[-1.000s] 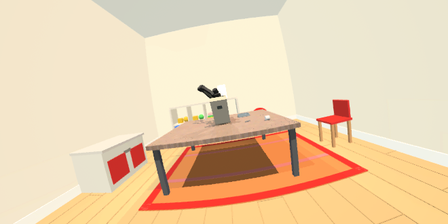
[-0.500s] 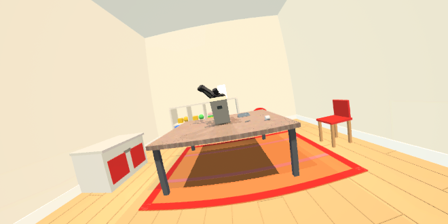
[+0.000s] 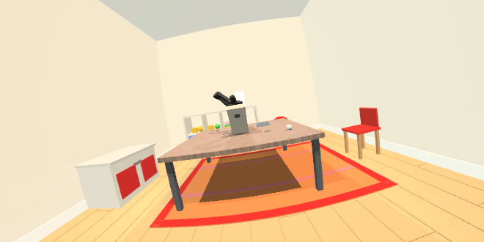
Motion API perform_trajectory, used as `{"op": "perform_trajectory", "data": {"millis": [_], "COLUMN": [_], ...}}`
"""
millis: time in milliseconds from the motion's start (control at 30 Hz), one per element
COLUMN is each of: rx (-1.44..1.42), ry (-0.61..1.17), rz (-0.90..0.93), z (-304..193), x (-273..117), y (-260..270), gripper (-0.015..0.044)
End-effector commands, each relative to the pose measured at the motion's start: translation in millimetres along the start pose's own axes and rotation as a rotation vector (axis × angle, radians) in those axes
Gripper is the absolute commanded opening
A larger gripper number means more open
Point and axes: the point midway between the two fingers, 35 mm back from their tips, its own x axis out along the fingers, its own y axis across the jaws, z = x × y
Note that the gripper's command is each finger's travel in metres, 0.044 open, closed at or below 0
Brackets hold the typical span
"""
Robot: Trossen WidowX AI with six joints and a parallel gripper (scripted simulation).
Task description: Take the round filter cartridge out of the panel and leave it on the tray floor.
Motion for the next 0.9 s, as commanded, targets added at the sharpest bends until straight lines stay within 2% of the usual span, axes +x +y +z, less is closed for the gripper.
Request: {"op": "perform_trajectory", "data": {"millis": [0,567,867], "rx": [0.027,-0.033,-0.036], "ry": [-0.002,-0.002,-0.002], "rz": [0.009,0.011,0.01], "z": [1.6,1.1,-14.7], "x": [-3.1,-69.8,-67.0], "y": [0.3,0.2,11.9], "gripper": [0.0,0.0,0.0]}}
